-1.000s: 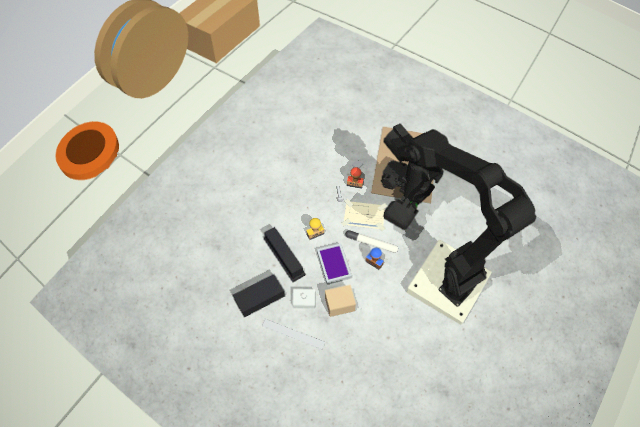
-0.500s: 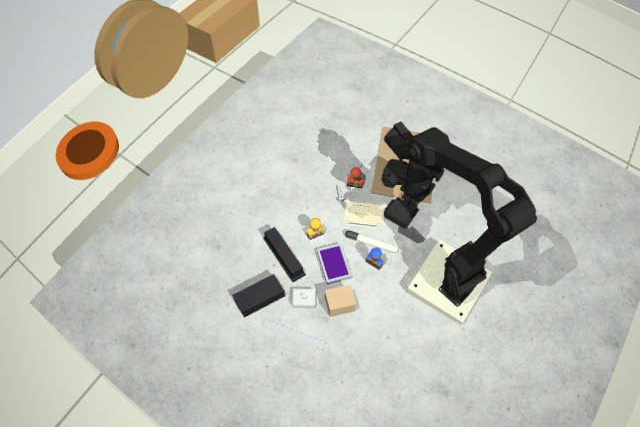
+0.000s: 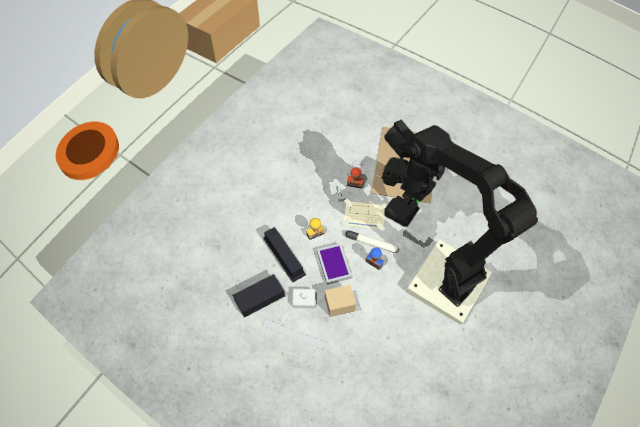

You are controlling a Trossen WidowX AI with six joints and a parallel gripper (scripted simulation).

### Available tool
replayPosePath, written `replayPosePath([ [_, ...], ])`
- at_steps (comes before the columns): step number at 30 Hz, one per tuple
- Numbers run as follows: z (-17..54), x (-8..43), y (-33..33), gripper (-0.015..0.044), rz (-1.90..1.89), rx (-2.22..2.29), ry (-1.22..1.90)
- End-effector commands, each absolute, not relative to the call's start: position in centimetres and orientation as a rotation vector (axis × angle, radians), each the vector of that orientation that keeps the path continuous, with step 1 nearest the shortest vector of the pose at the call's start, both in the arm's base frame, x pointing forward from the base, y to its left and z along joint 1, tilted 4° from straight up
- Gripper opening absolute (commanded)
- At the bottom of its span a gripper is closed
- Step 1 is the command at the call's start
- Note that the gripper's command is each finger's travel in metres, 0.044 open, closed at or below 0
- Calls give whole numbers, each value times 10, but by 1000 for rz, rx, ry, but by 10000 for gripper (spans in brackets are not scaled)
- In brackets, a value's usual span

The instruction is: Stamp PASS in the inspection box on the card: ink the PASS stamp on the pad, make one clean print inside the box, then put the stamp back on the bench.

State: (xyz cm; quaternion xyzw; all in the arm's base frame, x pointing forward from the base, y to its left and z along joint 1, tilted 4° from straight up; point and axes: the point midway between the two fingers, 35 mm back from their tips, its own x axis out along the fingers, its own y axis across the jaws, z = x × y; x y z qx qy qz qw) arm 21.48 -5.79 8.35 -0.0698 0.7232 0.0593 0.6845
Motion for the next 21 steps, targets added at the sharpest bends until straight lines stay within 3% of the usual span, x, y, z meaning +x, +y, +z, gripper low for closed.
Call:
replayPosePath([
  [1,87,215,-58,0,129,-155,1615],
  [21,93,245,-13,0,132,-152,1609],
])
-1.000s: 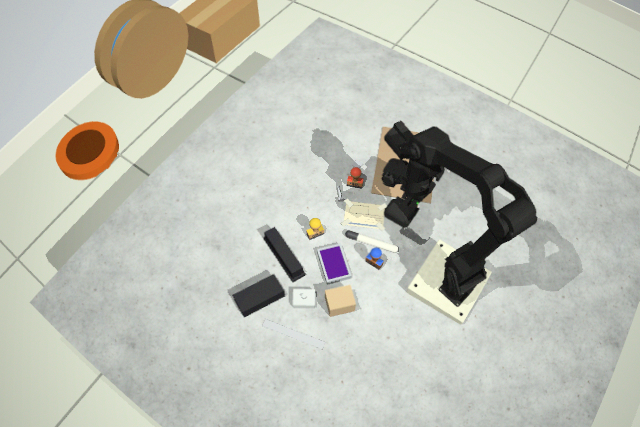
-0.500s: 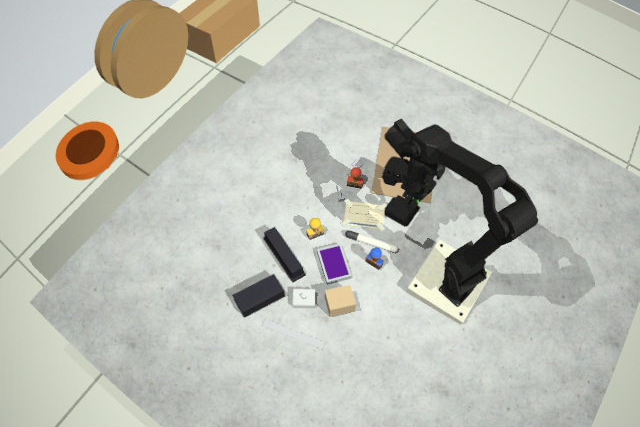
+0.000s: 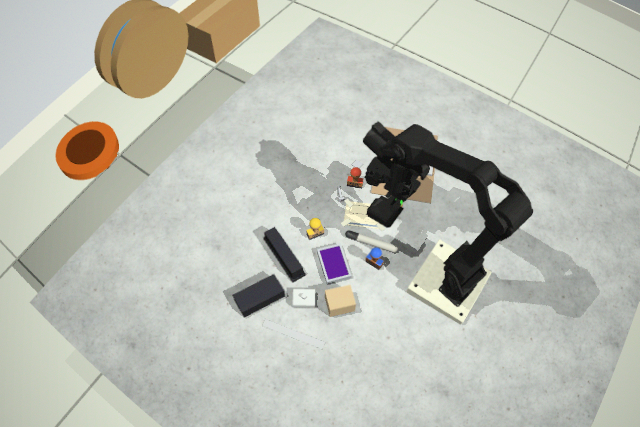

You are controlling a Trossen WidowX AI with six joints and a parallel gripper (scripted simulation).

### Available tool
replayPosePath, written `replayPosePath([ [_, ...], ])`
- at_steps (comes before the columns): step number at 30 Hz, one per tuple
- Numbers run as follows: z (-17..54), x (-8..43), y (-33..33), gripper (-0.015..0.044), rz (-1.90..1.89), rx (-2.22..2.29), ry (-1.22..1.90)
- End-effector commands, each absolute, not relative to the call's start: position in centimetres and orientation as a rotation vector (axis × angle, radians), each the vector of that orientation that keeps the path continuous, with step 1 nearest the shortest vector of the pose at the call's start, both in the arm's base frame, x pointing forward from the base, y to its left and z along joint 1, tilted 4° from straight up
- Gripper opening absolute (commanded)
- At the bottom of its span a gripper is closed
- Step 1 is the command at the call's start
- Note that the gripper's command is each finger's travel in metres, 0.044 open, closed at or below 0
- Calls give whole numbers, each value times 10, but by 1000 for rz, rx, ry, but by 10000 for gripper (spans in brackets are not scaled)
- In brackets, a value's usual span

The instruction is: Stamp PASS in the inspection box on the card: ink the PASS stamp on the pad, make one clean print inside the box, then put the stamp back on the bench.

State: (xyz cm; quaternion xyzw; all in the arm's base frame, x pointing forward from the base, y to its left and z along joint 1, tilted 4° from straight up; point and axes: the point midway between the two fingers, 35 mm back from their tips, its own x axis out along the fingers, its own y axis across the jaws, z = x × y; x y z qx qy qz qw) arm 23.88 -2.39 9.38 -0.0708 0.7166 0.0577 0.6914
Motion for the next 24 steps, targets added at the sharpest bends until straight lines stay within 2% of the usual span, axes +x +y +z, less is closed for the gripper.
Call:
replayPosePath([
  [1,93,247,-9,0,132,-152,1608],
  [24,90,273,108,0,140,-144,1607],
])
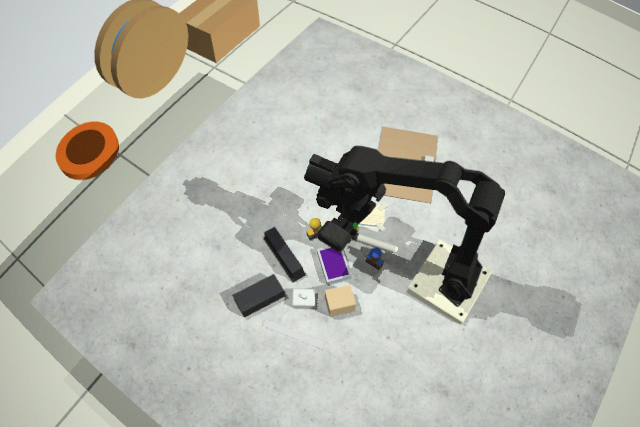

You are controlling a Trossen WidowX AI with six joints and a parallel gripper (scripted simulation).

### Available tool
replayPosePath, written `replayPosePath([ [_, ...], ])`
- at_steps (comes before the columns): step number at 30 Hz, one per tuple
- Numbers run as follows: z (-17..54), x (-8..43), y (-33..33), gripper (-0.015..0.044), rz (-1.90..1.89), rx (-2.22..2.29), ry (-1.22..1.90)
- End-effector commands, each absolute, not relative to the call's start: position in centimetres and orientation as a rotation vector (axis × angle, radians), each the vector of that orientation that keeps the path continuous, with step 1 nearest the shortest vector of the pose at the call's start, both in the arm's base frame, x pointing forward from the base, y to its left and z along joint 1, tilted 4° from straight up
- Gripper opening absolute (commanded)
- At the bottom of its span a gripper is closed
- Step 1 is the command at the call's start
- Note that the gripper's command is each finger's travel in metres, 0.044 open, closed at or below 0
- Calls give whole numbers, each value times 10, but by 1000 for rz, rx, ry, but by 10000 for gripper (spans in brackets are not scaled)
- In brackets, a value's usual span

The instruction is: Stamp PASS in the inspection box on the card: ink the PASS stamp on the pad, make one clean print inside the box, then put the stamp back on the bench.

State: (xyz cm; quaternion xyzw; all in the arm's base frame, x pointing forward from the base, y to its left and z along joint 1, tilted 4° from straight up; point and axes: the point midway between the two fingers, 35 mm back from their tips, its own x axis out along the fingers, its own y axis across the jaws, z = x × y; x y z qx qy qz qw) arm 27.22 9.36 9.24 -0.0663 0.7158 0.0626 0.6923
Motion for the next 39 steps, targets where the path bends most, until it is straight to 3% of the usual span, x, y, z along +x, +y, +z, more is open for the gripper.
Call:
replayPosePath([
  [1,90,273,114,0,141,-144,1607],
  [8,87,270,150,0,142,-142,1610],
  [39,69,269,151,0,144,-143,1609],
])
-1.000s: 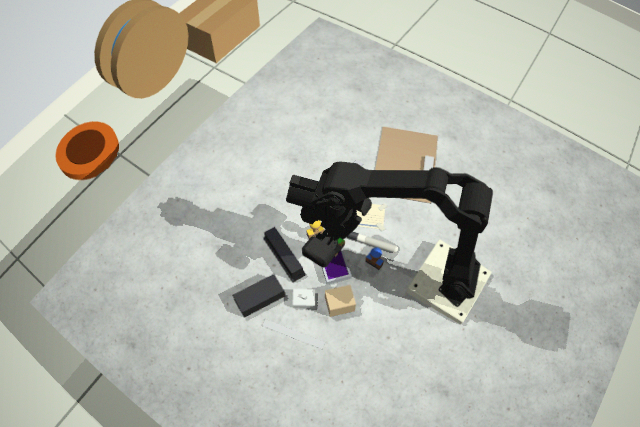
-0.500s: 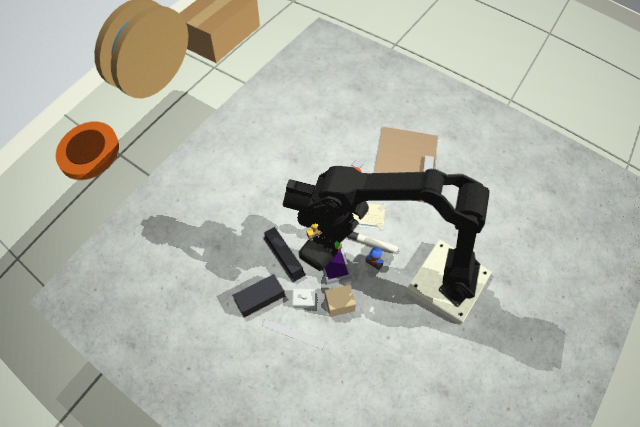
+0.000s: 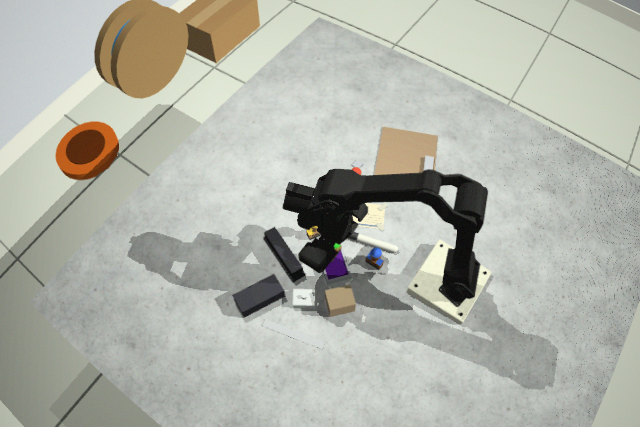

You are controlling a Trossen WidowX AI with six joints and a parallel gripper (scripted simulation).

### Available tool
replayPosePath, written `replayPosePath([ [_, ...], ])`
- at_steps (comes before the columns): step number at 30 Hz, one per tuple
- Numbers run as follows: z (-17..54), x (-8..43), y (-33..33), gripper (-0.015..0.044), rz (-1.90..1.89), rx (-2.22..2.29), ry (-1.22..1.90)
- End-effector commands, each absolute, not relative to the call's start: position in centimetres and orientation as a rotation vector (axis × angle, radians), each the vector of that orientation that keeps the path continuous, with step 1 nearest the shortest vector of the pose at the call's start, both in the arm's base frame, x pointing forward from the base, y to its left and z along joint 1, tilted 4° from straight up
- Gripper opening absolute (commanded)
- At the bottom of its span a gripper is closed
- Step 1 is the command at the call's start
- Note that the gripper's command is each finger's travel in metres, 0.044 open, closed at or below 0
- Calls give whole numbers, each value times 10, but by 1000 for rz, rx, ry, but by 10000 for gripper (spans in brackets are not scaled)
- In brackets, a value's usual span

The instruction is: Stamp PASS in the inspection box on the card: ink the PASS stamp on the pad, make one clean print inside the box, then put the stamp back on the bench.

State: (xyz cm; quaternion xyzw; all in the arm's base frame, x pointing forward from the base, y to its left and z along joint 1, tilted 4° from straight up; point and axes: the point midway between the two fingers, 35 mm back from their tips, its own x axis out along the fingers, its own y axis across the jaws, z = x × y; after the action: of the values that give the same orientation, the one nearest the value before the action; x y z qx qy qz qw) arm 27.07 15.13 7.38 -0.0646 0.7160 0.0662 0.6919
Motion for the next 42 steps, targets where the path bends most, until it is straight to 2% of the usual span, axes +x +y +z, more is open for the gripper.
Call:
replayPosePath([
  [1,68,269,151,0,144,-143,1609],
  [42,41,267,151,0,146,-145,1609],
])
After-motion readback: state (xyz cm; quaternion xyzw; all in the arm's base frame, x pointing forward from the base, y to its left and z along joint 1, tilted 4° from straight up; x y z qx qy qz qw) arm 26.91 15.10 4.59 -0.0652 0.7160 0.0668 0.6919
